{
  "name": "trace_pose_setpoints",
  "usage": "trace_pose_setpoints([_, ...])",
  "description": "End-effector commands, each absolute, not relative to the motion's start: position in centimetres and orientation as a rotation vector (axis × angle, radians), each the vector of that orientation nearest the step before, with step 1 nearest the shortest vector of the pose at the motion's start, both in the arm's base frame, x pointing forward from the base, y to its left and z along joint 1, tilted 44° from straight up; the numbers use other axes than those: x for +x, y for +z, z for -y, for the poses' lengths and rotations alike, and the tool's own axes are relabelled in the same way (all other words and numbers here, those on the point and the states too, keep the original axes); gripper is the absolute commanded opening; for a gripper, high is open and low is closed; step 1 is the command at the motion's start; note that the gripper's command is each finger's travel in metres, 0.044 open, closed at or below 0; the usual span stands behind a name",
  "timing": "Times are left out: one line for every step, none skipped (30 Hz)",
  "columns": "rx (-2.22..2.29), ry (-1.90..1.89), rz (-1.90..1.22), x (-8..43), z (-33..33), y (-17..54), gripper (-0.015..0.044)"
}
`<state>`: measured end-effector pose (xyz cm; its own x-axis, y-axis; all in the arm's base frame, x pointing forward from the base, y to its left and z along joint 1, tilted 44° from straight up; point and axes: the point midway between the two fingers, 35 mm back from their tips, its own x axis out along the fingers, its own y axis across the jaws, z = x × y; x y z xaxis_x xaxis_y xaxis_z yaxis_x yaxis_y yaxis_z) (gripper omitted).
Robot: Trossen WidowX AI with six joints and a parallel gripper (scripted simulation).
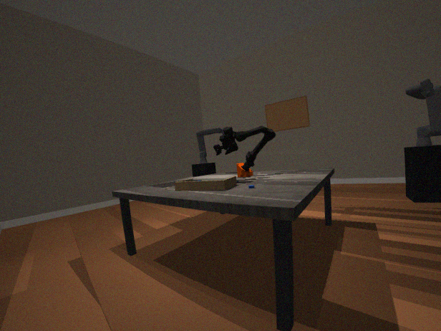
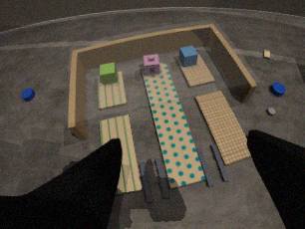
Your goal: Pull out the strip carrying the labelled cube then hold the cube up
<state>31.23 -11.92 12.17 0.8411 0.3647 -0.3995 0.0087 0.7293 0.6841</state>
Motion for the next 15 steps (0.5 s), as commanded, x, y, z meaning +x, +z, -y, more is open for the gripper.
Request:
trace_pose_setpoints([0.711, 0.237, -0.659, 33.1, 12.0, 10.9, 0.0269])
trace_pose_setpoints([0.701, 0.25, -0.701, 33.7, 11.9, 10.5, 0.0243])
trace_pose_setpoints([0.689, 0.266, -0.742, 34.2, 11.7, 10.0, 0.0216])
trace_pose_setpoints([0.678, 0.283, -0.785, 34.7, 11.5, 9.6, 0.019])
trace_pose_setpoints([0.665, 0.302, -0.827, 35.2, 11.3, 9.1, 0.0164])
trace_pose_setpoints([0.651, 0.322, -0.87, 35.6, 11.0, 8.7, 0.0138])
trace_pose_setpoints([0.637, 0.344, -0.913, 36.0, 10.7, 8.2, 0.0111])
trace_pose_setpoints([0.622, 0.368, -0.956, 36.4, 10.3, 7.7, 0.0085])
trace_pose_setpoints([0.607, 0.394, -0.999, 36.7, 10.0, 7.3, 0.0059])
trace_pose_setpoints([0.591, 0.422, -1.042, 36.9, 9.6, 6.8, 0.0033])
trace_pose_setpoints([0.575, 0.451, -1.084, 37.2, 9.1, 6.4, 0.0006])
trace_pose_setpoints([0.558, 0.482, -1.127, 37.4, 8.7, 6.0, 0.0])
trace_pose_setpoints([0.541, 0.515, -1.169, 37.5, 8.2, 5.5, 0.0])
trace_pose_setpoints([0.524, 0.55, -1.211, 37.6, 7.7, 5.1, 0.0])
trace_pose_setpoints([0.506, 0.586, -1.252, 37.7, 7.2, 4.8, 0.0])
